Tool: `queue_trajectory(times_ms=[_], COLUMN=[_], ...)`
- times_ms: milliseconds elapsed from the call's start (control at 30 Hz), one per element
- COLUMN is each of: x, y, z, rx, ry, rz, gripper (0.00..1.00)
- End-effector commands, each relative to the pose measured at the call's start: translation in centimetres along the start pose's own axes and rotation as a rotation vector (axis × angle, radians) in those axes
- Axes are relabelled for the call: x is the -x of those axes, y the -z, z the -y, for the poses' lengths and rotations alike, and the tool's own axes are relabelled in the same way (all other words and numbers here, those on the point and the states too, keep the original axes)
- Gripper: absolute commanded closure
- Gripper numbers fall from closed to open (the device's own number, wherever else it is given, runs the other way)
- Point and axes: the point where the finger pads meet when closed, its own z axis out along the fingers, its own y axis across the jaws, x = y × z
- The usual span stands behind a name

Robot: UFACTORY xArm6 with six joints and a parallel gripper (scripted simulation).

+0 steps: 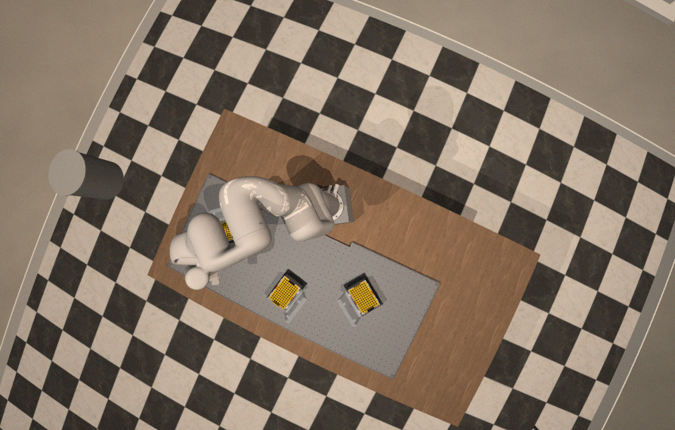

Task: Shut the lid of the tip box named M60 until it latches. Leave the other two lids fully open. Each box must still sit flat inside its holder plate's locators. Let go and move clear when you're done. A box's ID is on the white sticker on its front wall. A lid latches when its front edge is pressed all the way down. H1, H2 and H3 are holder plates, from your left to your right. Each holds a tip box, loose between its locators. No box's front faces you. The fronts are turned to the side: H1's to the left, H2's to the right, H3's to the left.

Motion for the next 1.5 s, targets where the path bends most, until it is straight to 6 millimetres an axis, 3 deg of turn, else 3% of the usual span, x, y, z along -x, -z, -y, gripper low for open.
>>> queue_trajectory(times_ms=[0,67,933,1200,1400,1467], x=[1.5,2.1,2.1,1.6,1.3,1.3], y=[2.4,3.2,3.2,3.7,4.0,4.0], z=[-0.1,-0.1,-0.1,3.9,6.8,6.8], rx=[-0.002,-0.002,-0.002,-0.135,-0.135,-0.135], ry=[0.0,0.0,0.0,-0.227,-0.227,-0.227], rz=[-0.008,-0.008,-0.008,-0.008,-0.008,-0.008], gripper=[1.0,1.0,1.0,1.0,1.0,1.0])
